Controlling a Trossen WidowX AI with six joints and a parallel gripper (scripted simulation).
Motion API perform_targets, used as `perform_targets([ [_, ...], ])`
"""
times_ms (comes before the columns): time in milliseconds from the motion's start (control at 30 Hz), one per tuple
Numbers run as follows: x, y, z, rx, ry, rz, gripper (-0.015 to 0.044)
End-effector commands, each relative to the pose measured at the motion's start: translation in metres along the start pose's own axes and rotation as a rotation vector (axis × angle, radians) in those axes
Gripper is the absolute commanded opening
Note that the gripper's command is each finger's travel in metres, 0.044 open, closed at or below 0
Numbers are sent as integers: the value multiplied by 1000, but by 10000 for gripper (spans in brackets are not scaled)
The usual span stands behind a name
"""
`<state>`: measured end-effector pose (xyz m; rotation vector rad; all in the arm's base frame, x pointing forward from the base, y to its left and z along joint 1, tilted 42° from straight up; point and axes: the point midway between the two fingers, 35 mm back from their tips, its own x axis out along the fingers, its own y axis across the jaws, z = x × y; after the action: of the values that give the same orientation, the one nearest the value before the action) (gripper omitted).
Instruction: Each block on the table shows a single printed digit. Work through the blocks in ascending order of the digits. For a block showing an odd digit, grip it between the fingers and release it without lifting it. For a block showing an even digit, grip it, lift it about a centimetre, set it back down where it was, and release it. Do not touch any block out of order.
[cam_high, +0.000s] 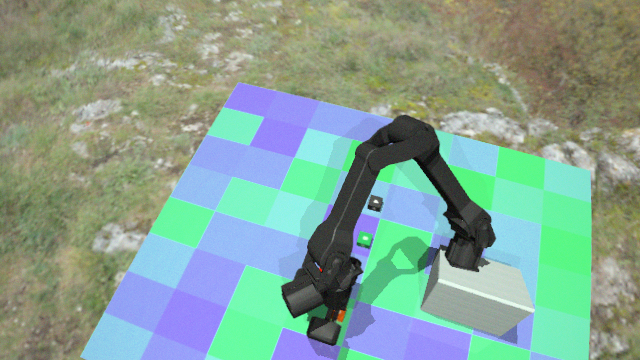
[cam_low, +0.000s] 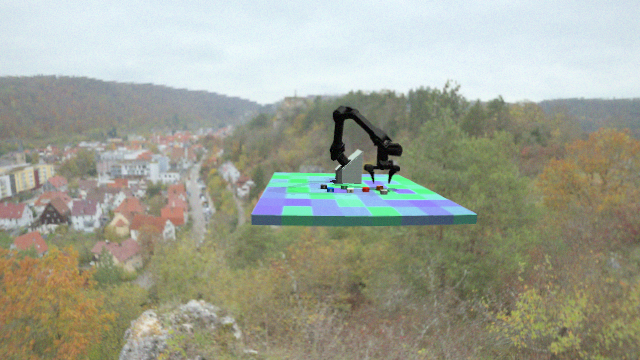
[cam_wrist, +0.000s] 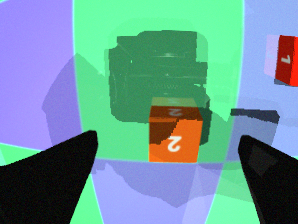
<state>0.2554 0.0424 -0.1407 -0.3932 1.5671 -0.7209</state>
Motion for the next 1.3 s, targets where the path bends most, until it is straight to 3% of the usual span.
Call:
perform_targets([
  [0, 8, -1, -1, -8, 2, -8, 400],
  [400, 24, -2, -2, -8, 2, -9, 400],
  [767, 24, -2, -2, -8, 2, -9, 120],
  [1267, 24, -2, -2, -8, 2, -9, 120],
])
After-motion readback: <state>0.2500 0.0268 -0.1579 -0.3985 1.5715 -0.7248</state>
